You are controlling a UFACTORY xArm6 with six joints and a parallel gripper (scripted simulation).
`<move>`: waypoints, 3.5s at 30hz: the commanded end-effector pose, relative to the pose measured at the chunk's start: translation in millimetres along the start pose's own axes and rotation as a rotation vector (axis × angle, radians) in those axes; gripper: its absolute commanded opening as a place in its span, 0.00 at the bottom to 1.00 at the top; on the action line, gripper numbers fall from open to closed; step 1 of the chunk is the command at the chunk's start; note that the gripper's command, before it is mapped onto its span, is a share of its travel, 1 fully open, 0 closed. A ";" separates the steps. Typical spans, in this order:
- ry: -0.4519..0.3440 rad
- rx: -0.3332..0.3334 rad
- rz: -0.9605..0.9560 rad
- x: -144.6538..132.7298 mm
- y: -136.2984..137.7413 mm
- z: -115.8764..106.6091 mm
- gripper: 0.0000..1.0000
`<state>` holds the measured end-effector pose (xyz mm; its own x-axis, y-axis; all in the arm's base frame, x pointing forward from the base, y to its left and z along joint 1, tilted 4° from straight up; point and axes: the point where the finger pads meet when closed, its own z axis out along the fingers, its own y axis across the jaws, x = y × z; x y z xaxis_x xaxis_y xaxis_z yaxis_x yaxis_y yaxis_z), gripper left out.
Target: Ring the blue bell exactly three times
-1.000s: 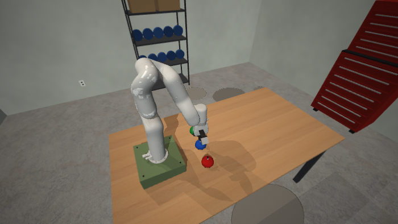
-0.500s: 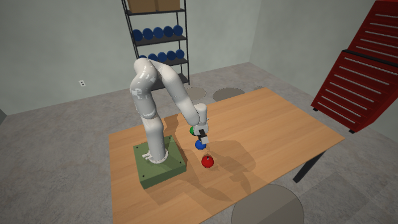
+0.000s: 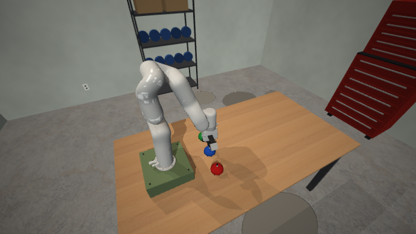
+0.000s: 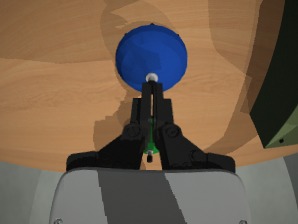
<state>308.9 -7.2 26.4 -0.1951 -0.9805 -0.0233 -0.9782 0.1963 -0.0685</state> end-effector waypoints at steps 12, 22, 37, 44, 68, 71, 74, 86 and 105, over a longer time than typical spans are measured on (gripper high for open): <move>-0.001 0.003 0.000 -0.2 -1.3 -0.7 0.00; -0.001 0.003 0.000 -0.2 -1.3 6.1 0.00; -0.001 0.003 0.000 -0.2 -1.3 9.3 0.00; -0.001 0.003 0.000 -0.2 -1.3 12.0 0.00; -0.001 0.003 0.000 -0.2 -1.3 12.8 0.00; -0.001 0.003 0.000 -0.2 -1.3 12.8 0.00; -0.001 0.003 0.000 -0.2 -1.3 12.8 0.00; -0.001 0.003 0.000 -0.2 -1.3 6.3 0.00; -0.001 0.003 0.000 -0.2 -1.2 -37.2 0.00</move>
<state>307.7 -7.4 47.0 -0.1951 -0.9805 -0.0233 -0.9782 0.1963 -0.0685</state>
